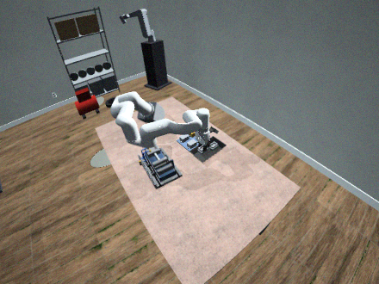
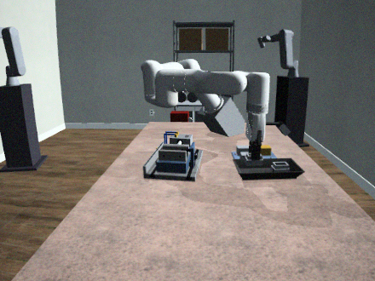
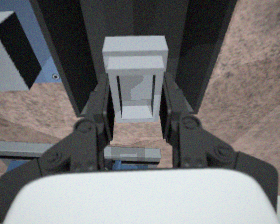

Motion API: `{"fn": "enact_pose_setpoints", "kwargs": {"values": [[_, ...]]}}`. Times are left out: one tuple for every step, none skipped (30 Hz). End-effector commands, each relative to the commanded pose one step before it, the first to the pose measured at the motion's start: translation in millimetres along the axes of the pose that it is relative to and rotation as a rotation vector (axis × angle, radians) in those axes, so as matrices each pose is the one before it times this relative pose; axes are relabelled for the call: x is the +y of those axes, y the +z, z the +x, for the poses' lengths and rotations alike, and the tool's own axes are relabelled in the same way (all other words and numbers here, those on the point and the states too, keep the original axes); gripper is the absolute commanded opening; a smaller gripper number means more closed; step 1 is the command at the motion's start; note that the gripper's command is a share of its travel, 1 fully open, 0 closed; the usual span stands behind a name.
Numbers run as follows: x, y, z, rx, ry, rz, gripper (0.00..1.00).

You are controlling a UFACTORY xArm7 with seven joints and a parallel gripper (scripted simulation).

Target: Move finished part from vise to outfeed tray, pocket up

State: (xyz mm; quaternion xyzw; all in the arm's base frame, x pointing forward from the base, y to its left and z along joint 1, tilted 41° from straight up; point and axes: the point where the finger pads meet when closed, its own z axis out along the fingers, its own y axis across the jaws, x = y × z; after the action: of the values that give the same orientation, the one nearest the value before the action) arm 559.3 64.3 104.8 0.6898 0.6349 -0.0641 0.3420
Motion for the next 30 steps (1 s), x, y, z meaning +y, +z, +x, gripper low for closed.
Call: {"fn": "enact_pose_setpoints", "kwargs": {"values": [[1.20, 6.29, 1.18, 0.00292, -0.00035, -0.00409, 0.00], [0.01, 1.34, 0.02, 0.00000, 0.00001, 0.00000, 0.00], [0.01, 1.28, 0.02, 0.00000, 0.00000, 0.00000, 0.00], [0.00, 1.21, 0.02, 0.00000, 0.00000, 0.00000, 0.00], [0.00, 1.15, 0.01, 0.00000, -0.00001, 0.00000, 0.00], [0.01, 1.08, 0.01, 0.00000, 0.00001, 0.00000, 0.00], [0.00, 0.00, 0.00, 0.00000, 0.00000, 0.00000, 0.00], [0.00, 0.00, 0.00, 0.00000, 0.00000, 0.00000, 0.00], [0.01, 1.01, 0.01, 0.00000, 0.00000, 0.00000, 0.00], [0.00, 0.95, 0.01, 0.00000, 0.00000, 0.00000, 0.00], [0.00, 0.88, 0.01, 0.00000, 0.00000, 0.00000, 0.00], [0.00, 0.82, 0.01, 0.00000, 0.00000, 0.00000, 0.00], [0.00, 0.75, 0.01, 0.00000, 0.00000, 0.00000, 0.00], [0.00, 0.68, 0.01, 0.00000, 0.00000, 0.00000, 0.00], [0.00, 0.62, 0.01, 0.00000, 0.00000, 0.00000, 0.00], [0.00, 0.55, 0.01, 0.00000, 0.00000, 0.00000, 0.00], [0.00, 0.49, 0.01, 0.00000, 0.00000, 0.00000, 0.00], [0.00, 0.43, 0.01, 0.00000, 0.00000, 0.00000, 0.00], [0.00, 0.38, 0.00, 0.00000, 0.00000, 0.00000, 0.00], [0.00, 0.32, 0.00, 0.00000, 0.00000, 0.00000, 0.00], [0.00, 0.27, 0.00, 0.00000, 0.00000, 0.00000, 0.00], [0.00, 0.22, 0.00, 0.00000, 0.00000, 0.00000, 0.00], [0.00, 0.18, 0.00, 0.00000, 0.00000, 0.00000, 0.00], [0.00, 0.00, 0.00, 0.00000, 0.00000, 0.00000, 0.00], [0.00, 0.00, 0.00, 0.00000, 0.00000, 0.00000, 0.00], [0.00, 0.14, 0.00, 0.00000, 0.00000, 0.00000, 0.00], [0.00, 0.10, 0.00, 0.00000, 0.00000, 0.00000, 0.00], [0.00, 0.07, 0.00, 0.00000, 0.00000, 0.00000, 0.00], [0.00, 0.04, 0.00, 0.00000, 0.00000, 0.00000, 0.00], [0.00, 0.02, 0.00, 0.00000, 0.00000, 0.00000, 0.00]]}}
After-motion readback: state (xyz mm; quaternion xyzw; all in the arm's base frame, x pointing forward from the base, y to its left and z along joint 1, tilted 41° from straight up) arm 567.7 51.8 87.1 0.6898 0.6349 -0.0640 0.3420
